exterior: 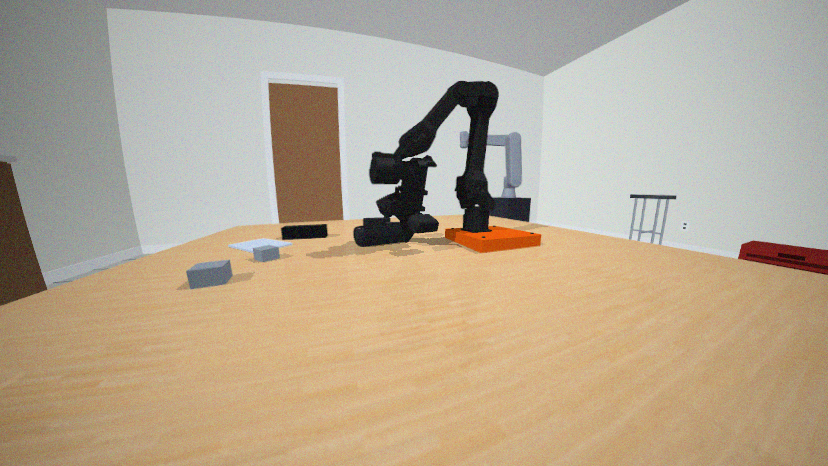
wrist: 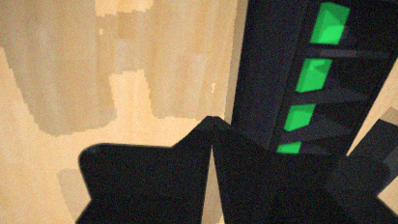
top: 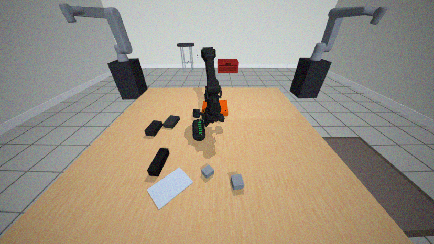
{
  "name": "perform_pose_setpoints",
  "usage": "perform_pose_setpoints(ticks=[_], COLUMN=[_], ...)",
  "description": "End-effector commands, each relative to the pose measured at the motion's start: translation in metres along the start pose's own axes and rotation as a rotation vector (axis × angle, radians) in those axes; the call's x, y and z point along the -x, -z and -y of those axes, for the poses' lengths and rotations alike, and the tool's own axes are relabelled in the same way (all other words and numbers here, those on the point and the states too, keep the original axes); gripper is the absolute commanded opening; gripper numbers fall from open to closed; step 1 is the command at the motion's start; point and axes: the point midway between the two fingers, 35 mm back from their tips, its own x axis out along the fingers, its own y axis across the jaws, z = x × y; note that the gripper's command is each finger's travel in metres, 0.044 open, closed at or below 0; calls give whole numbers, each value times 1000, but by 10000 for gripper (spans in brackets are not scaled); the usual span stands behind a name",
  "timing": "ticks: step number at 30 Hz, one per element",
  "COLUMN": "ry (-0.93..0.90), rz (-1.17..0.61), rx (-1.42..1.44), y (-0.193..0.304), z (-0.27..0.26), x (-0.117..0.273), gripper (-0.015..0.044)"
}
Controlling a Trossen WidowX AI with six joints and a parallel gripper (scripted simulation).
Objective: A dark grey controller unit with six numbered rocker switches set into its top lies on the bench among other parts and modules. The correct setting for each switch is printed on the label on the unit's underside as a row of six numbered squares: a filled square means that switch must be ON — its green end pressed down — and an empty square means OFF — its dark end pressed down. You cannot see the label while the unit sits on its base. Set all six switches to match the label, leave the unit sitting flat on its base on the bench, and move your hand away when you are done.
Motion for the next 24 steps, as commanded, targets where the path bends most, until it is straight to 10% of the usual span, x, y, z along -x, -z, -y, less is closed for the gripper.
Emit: perform_pose_setpoints(ticks=[1,24], ry=[-1,1], rz=[0,0], rx=[3,3], y=[1,-2], z=[1,20], x=[-1,-7], gripper=[0,0])
